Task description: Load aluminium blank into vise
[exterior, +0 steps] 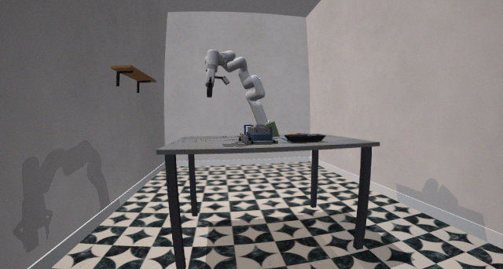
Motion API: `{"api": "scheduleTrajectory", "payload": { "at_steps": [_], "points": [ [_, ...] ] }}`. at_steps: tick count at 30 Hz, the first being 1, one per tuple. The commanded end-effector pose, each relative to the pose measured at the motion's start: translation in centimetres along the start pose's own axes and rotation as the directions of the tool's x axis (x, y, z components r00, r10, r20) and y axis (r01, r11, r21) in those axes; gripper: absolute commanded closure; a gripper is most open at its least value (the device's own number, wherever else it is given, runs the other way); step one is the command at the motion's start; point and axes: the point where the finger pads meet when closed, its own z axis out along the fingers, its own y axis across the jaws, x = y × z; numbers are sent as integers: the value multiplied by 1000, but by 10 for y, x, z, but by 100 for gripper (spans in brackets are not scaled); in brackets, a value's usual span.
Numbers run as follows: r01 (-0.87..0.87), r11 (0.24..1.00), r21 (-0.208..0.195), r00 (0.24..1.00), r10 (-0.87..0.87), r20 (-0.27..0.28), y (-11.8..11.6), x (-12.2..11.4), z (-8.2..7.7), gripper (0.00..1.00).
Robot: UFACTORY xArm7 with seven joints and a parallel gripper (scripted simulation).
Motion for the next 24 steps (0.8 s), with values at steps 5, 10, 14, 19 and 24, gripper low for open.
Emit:
{"api": "scheduleTrajectory", "payload": {
  "at_steps": [5, 10, 14, 19, 24],
  "points": [
    [-2, 999, -35, 1000, 1, -15, 21, 38, -11, 0],
    [-2, 999, -35, 1000, 1, -15, 21, 38, -11, 0],
    [-3, 998, -58, 999, 1, -32, 37, 75, -18, 0],
    [-3, 998, -60, 999, 1, -33, 38, 78, -19, 0],
    [-3, 998, -60, 999, 1, -33, 38, 78, -19, 0]
  ]
}}
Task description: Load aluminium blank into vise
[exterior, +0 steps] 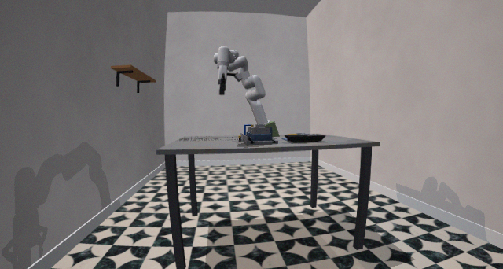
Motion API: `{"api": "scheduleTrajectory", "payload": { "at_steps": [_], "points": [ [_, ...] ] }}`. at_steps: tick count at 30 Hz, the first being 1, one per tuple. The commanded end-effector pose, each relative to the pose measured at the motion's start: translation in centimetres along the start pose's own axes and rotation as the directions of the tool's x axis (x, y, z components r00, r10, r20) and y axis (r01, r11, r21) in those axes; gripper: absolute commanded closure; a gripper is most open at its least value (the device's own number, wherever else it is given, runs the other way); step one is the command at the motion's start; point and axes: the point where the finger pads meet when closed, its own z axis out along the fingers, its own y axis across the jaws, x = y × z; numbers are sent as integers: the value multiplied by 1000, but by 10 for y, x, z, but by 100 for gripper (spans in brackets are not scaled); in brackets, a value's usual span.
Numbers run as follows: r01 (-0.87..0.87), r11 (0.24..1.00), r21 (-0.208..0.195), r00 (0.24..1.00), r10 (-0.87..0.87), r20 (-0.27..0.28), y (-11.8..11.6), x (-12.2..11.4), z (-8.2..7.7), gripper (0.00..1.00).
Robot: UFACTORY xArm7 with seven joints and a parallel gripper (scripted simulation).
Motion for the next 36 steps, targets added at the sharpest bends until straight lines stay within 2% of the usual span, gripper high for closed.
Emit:
{"api": "scheduleTrajectory", "payload": {
  "at_steps": [1, 2, 14, 15, 27, 28, 36],
  "points": [
    [0, 1000, -5, 1000, 0, 2, 2, 1, -2, 0],
    [0, 1000, -24, 1000, 0, -15, 15, 40, -7, 0],
    [0, 1000, -26, 1000, -1, -17, 16, 43, -7, 0],
    [1, 999, -40, 999, -2, -33, 26, 83, -11, 0],
    [1, 999, -41, 999, -2, -35, 26, 87, -12, 0],
    [2, 999, -50, 999, -4, -51, 32, 128, -14, 0],
    [2, 999, -50, 999, -5, -52, 33, 132, -14, 0]
  ]
}}
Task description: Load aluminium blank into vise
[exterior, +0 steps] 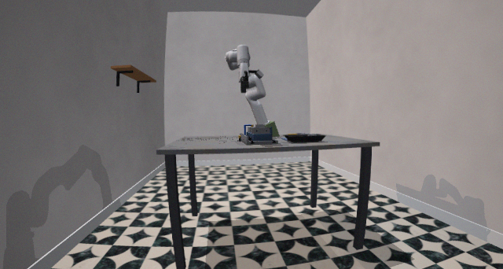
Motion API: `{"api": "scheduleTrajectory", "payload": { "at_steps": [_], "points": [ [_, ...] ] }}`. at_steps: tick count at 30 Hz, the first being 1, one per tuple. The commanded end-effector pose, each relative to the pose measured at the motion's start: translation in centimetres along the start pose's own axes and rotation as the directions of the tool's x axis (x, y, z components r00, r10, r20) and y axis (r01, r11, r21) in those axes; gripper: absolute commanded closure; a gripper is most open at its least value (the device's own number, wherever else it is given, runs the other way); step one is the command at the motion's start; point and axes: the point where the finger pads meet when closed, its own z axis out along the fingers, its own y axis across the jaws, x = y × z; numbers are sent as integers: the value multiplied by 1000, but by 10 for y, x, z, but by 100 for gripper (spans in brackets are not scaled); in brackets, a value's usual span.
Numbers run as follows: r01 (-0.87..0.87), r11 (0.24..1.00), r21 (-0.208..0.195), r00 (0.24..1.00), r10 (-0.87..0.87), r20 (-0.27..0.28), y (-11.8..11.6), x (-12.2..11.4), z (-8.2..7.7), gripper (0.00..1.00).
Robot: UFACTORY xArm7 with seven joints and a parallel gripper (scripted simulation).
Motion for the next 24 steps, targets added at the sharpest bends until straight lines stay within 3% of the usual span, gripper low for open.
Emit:
{"api": "scheduleTrajectory", "payload": {
  "at_steps": [1, 5, 6, 19, 20, 24],
  "points": [
    [-7, 1000, -3, 1000, 7, 2, 1, 1, -1, 0],
    [-7, 1000, -3, 1000, 7, 2, 1, 1, -1, 0],
    [-5, 1000, -7, 1000, 5, -12, 4, 41, 0, 0],
    [-5, 1000, -7, 1000, 5, -14, 4, 45, 0, 0],
    [-4, 1000, -6, 1000, 3, -26, 3, 86, 3, 0],
    [-3, 1000, -6, 1000, 3, -27, 3, 89, 3, 0]
  ]
}}
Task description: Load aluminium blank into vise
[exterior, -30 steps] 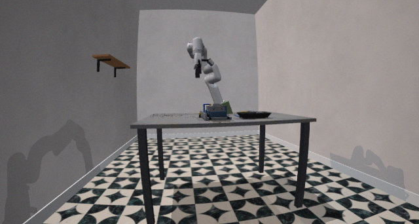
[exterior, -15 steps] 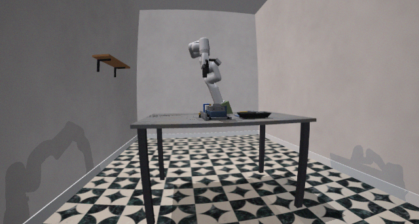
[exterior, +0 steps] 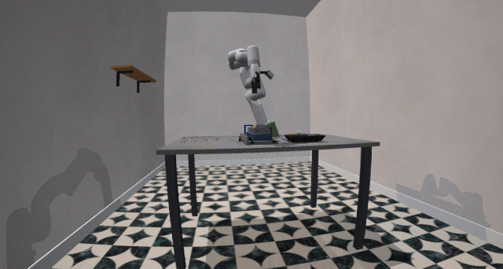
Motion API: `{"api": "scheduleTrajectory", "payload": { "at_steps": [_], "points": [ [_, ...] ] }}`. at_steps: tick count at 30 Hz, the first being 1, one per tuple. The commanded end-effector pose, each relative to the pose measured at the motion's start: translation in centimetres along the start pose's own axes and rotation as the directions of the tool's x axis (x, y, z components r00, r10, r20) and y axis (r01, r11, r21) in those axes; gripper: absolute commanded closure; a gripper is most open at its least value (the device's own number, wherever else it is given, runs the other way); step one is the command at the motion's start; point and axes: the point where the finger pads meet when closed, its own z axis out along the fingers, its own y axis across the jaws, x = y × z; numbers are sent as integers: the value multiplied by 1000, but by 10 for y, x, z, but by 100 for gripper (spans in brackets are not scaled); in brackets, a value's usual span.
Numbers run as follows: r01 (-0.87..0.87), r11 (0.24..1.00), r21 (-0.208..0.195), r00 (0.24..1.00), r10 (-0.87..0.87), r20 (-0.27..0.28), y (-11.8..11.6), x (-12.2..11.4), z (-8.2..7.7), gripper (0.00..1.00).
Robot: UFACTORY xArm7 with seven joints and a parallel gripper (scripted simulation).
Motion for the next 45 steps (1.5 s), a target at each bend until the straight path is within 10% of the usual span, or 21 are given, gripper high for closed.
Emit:
{"api": "scheduleTrajectory", "payload": {
  "at_steps": [1, 9, 10, 26, 27, 33, 45],
  "points": [
    [3, 1000, -7, 1000, -3, -3, 2, 19, -1, 0],
    [3, 1000, -7, 1000, -3, -3, 2, 19, -1, 0],
    [4, 1000, -1, 1000, -4, -14, -4, 59, 4, 0],
    [4, 1000, 0, 1000, -4, -14, -4, 60, 4, 0],
    [5, 1000, 10, 1000, -4, -22, -13, 100, 11, 0],
    [5, 1000, 23, 1000, -4, -27, -24, 134, 18, 0],
    [5, 1000, 23, 1000, -4, -27, -25, 136, 19, 0]
  ]
}}
